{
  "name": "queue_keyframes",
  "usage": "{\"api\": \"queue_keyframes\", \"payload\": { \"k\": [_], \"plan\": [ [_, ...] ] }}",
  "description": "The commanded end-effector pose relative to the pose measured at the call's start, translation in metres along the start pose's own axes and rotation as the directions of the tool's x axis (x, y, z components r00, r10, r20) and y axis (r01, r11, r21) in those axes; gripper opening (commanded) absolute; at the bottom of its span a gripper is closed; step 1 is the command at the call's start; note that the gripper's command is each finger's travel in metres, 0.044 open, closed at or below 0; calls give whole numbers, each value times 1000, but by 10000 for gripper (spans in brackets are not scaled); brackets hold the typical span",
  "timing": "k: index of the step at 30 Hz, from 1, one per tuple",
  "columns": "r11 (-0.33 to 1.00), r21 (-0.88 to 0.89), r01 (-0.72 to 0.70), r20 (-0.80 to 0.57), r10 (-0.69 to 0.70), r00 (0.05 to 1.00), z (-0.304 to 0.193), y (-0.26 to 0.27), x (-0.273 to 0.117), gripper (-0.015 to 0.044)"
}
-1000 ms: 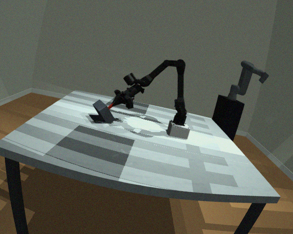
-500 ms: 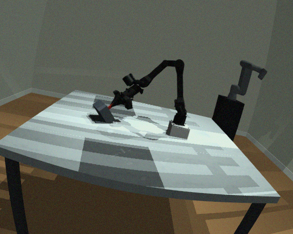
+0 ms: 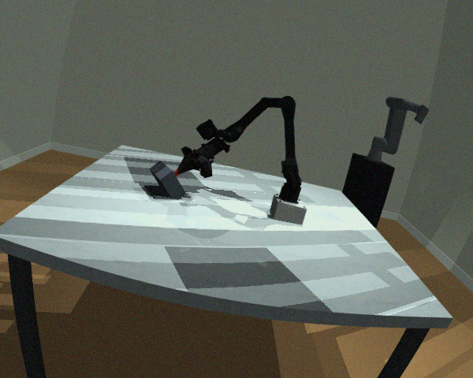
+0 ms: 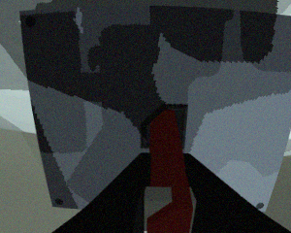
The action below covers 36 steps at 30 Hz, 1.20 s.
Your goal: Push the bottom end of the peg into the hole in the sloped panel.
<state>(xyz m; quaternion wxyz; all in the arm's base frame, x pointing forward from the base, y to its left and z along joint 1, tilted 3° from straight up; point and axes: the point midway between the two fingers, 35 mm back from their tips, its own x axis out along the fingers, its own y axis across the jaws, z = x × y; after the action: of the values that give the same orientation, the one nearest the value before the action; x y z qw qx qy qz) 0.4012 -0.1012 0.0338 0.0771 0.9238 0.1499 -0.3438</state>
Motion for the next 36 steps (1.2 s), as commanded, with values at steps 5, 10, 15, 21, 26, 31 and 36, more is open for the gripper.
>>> {"api": "queue_keyframes", "payload": {
  "k": [5, 10, 15, 21, 26, 31, 36],
  "plan": [
    [1000, 4, -1, 3, 1, 1000, 2, 1, 4, 0],
    [1000, -1, 0, -1, 0, 1000, 0, 0, 2, 0],
    [1000, -1, 0, -1, 0, 1000, 0, 0, 2, 26],
    [1000, -1, 0, -1, 0, 1000, 0, 0, 2, 184],
    [1000, -1, 0, -1, 0, 1000, 0, 0, 2, 315],
    [1000, -1, -1, 0, 1, 1000, 0, 1, -2, 440],
    [1000, 0, -1, 2, 1, 1000, 0, 2, -9, 440]
  ]
}}
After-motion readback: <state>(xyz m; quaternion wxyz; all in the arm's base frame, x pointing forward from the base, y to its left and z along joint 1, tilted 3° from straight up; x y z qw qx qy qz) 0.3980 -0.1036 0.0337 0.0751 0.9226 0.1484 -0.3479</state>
